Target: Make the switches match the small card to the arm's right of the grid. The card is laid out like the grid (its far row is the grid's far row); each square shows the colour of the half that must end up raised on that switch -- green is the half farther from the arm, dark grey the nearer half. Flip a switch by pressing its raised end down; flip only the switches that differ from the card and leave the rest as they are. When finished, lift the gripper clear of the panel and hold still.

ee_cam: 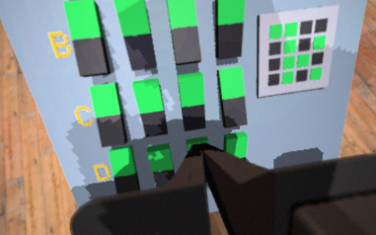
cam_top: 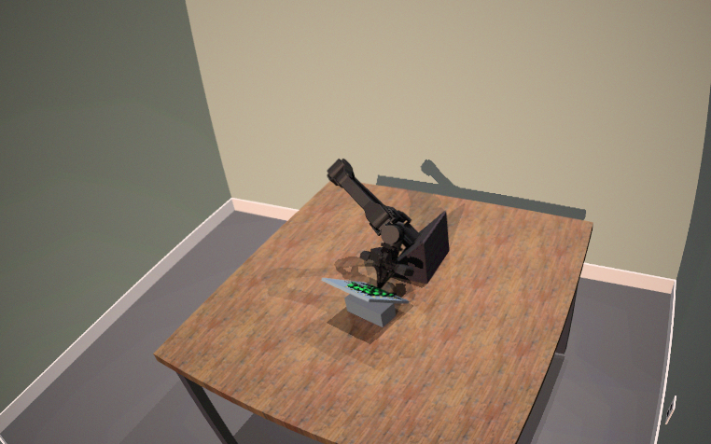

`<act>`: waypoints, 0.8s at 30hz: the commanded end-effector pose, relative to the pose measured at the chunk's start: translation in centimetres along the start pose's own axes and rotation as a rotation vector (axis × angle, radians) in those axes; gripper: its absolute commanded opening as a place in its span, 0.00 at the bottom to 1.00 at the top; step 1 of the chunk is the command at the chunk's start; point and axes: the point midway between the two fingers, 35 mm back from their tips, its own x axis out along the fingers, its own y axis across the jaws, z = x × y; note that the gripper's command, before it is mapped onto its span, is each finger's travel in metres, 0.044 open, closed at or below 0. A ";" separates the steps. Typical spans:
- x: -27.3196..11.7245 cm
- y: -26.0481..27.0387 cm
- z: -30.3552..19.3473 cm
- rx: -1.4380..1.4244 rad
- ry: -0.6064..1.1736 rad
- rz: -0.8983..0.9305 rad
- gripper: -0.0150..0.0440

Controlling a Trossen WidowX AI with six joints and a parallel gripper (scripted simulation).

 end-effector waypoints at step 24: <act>-1.9 0.6 -0.3 -0.003 0.004 0.015 0.25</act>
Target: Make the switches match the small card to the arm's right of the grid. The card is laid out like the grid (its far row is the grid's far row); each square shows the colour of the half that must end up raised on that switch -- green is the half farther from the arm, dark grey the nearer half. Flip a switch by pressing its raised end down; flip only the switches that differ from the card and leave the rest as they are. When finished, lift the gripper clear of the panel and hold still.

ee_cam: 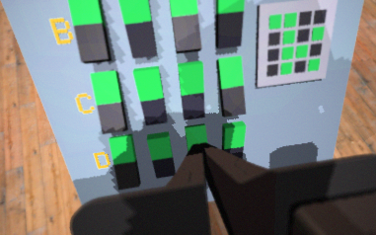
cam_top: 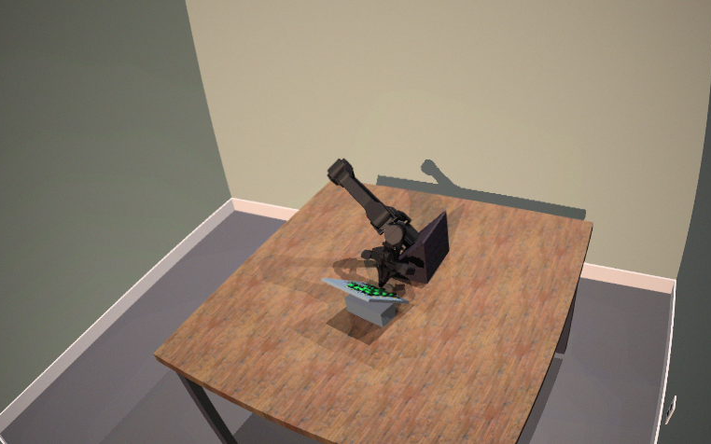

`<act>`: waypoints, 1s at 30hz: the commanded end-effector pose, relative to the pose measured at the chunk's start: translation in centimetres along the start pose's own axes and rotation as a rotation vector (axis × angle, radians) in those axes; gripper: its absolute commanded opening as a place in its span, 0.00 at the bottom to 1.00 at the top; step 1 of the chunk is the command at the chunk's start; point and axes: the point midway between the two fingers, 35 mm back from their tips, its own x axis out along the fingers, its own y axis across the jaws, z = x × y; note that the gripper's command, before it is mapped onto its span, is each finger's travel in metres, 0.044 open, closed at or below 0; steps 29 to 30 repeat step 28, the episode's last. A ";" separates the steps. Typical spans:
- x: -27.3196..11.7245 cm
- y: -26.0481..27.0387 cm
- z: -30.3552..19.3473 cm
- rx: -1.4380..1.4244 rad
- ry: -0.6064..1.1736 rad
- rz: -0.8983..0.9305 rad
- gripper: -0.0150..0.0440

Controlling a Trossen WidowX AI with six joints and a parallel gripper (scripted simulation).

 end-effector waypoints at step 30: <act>-6.7 1.2 5.1 0.006 -0.035 0.007 0.25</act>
